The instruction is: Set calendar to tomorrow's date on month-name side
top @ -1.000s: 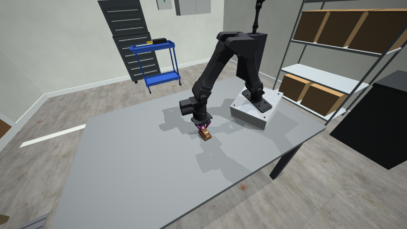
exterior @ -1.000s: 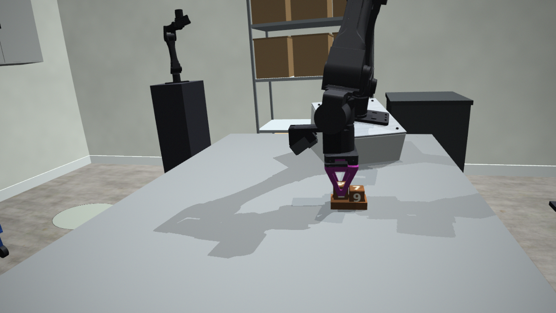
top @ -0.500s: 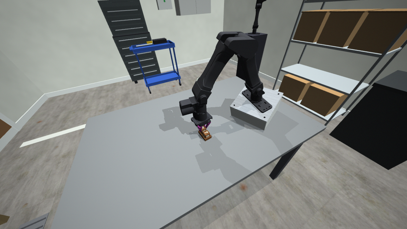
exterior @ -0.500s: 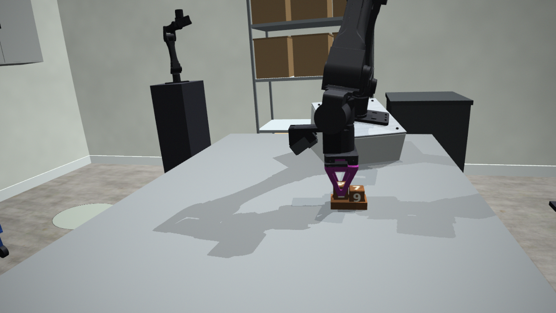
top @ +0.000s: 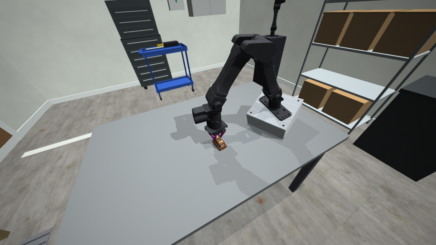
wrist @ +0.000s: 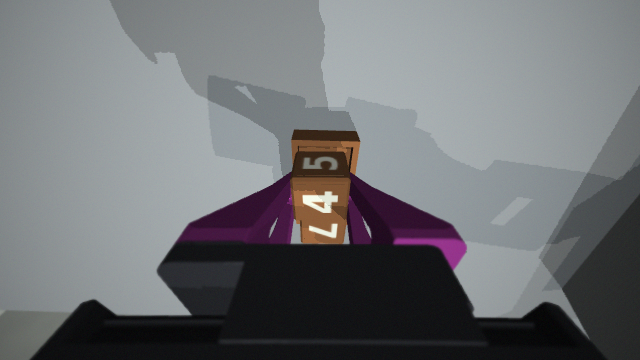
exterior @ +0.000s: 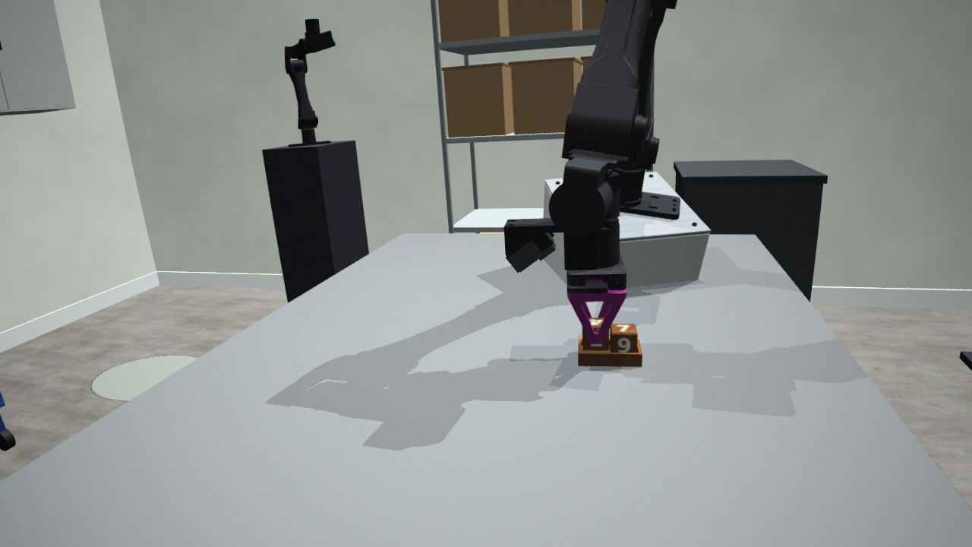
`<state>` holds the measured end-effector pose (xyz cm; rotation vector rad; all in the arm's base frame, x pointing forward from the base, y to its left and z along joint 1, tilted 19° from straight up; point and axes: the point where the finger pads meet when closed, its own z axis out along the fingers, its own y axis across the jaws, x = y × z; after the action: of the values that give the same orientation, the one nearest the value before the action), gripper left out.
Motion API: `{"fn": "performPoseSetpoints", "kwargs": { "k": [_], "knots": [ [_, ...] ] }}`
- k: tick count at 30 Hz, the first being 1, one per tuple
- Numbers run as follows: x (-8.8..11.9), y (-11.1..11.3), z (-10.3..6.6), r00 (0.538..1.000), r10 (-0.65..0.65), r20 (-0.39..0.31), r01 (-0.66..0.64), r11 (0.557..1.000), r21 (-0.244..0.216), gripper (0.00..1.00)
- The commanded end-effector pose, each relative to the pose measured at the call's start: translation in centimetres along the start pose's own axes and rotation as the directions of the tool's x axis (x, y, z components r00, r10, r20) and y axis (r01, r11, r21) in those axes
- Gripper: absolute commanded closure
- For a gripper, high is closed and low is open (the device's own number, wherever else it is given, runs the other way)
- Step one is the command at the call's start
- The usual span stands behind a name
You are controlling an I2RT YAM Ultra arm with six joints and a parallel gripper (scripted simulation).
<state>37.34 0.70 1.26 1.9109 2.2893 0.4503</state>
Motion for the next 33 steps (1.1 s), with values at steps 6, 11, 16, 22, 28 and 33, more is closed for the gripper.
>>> {"fn": "performPoseSetpoints", "kwargs": {
  "k": [6,11,16,22,28,33],
  "knots": [
    [-0.15,0.33,0.00,1.000,-0.001,0.008,0.001,1.000,-0.010,0.73],
    [-0.15,0.33,0.24,1.000,-0.001,0.008,0.001,1.000,-0.010,0.73],
    [-0.15,0.33,0.37,1.000,-0.001,0.008,0.001,1.000,-0.010,0.73],
    [-0.15,0.33,0.54,1.000,-0.001,0.008,0.001,1.000,-0.010,0.73],
    [-0.15,0.33,0.59,1.000,-0.001,0.008,0.001,1.000,-0.010,0.73],
    [-0.15,0.33,0.59,1.000,-0.001,0.008,0.001,1.000,-0.010,0.73]
  ]
}}
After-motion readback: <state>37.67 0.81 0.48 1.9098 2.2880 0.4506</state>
